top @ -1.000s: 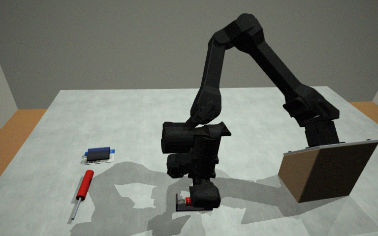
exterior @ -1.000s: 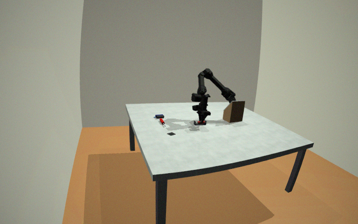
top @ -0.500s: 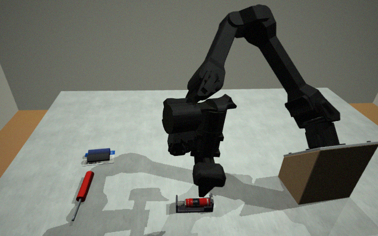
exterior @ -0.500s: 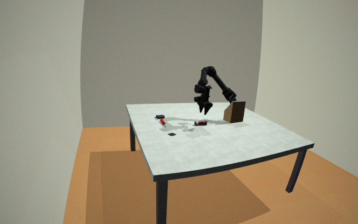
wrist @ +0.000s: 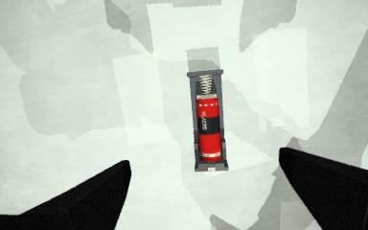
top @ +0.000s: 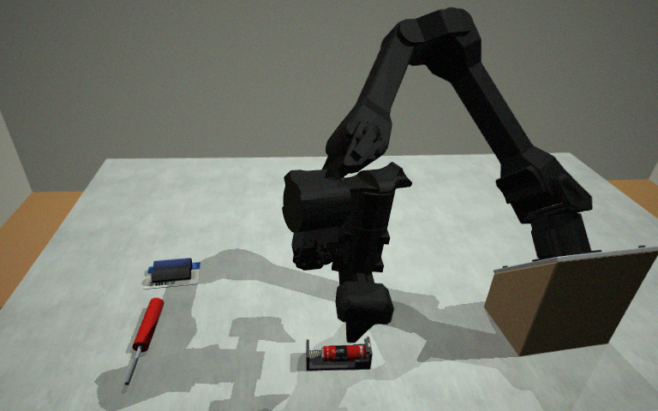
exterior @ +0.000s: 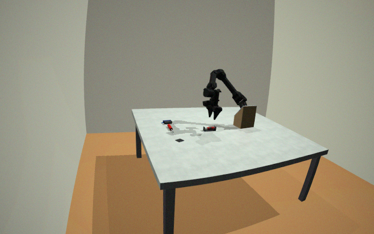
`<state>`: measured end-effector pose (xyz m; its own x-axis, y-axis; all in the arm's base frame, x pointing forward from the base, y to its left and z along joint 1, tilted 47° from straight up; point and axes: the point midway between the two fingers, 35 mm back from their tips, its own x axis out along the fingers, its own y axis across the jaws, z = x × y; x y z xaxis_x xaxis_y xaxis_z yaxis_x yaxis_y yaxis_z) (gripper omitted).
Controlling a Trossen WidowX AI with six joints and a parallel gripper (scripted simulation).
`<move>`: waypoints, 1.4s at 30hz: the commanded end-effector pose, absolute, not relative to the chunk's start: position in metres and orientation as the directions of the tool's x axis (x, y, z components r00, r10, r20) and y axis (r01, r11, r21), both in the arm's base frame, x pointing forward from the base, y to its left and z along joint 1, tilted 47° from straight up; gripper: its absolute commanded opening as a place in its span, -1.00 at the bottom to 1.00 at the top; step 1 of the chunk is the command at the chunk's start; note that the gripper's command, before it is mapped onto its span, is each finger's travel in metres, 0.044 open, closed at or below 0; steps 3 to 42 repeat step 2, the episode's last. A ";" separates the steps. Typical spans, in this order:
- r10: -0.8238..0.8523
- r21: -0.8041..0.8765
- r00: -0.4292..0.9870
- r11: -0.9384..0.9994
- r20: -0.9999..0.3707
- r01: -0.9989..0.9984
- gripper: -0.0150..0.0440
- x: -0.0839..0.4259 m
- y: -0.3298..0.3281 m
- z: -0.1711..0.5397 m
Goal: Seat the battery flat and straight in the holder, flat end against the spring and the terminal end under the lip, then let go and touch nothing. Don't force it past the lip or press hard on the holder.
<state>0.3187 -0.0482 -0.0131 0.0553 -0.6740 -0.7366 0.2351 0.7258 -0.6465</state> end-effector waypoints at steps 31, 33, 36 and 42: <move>-0.674 -0.646 0.054 0.725 -0.737 0.239 1.00 0.319 -0.048 -0.013; -0.674 -0.646 0.054 0.725 -0.737 0.239 1.00 0.319 -0.048 -0.013; -0.674 -0.646 0.054 0.725 -0.737 0.239 1.00 0.319 -0.048 -0.013; -0.674 -0.646 0.054 0.725 -0.737 0.239 1.00 0.319 -0.048 -0.013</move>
